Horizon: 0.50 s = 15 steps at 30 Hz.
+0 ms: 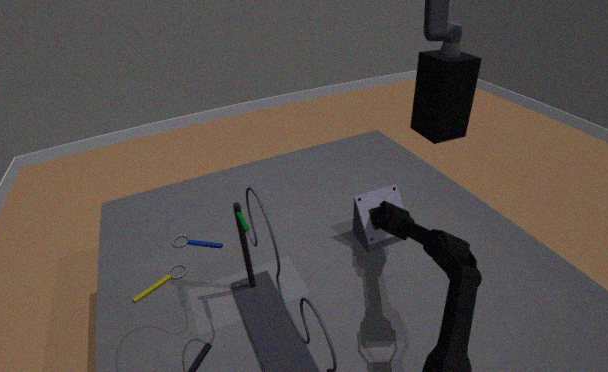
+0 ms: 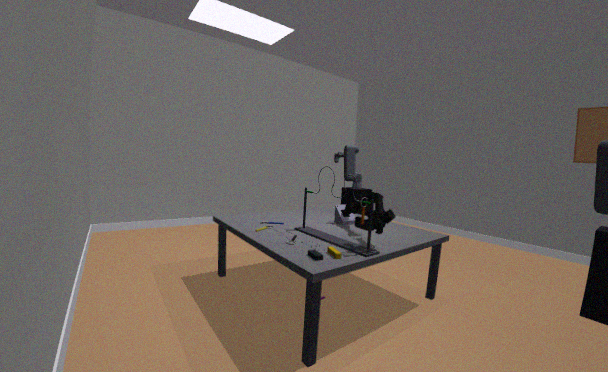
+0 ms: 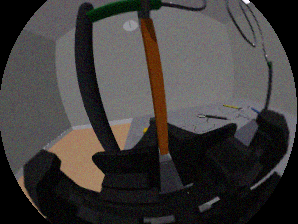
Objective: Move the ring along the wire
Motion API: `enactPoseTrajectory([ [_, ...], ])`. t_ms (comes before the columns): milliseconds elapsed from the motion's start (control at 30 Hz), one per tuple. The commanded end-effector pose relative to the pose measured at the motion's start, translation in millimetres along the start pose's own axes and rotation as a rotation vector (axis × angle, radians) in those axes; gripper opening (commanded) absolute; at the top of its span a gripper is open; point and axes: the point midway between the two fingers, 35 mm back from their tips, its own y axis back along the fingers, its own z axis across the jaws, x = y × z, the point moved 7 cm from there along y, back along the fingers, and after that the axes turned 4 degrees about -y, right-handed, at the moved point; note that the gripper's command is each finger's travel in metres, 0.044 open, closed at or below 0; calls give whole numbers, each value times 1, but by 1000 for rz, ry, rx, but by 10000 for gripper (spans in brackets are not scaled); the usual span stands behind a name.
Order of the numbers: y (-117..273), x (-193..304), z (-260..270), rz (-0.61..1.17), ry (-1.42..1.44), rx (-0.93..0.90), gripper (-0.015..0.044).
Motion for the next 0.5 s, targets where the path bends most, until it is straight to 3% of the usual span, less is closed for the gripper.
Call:
enactPoseTrajectory([
  [0, 0, -1, -1, 3, -7, -3, -150],
  [467, 21, -16, -13, 176, -2, 11, -150],
])
